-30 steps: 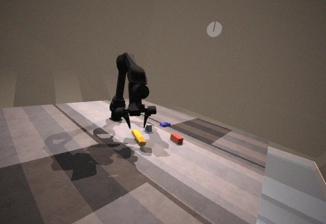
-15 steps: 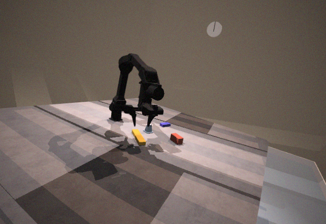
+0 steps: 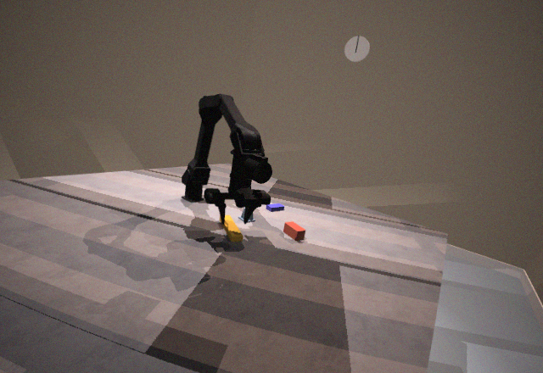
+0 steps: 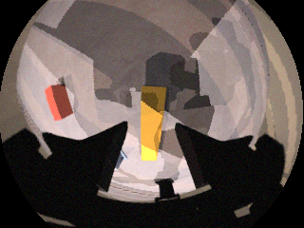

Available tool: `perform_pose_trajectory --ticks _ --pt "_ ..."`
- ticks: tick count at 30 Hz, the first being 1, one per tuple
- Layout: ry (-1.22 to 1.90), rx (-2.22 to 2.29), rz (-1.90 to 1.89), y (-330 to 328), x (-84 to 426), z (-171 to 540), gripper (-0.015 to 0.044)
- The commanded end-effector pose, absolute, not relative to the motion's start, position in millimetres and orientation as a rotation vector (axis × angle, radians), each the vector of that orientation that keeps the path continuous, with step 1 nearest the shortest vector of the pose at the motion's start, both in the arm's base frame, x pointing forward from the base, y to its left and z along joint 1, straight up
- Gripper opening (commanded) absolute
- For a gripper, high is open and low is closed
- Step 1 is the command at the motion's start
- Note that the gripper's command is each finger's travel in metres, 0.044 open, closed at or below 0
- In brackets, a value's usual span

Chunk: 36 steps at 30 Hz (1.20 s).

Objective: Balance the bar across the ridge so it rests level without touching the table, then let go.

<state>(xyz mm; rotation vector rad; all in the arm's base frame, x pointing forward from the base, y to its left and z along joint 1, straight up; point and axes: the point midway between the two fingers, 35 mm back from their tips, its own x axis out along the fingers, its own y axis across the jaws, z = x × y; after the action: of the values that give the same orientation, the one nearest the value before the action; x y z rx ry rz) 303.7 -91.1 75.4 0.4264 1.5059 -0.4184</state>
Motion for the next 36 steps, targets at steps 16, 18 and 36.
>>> perform_pose_trajectory --ticks 16,18,36 --pt "1.502 0.419 -0.42 -91.9 304.2 49.1 0.0315" --pt "1.502 0.419 -0.42 -91.9 304.2 48.0 0.0315" --pt "1.502 0.426 -0.418 -91.2 304.3 48.4 0.0236"
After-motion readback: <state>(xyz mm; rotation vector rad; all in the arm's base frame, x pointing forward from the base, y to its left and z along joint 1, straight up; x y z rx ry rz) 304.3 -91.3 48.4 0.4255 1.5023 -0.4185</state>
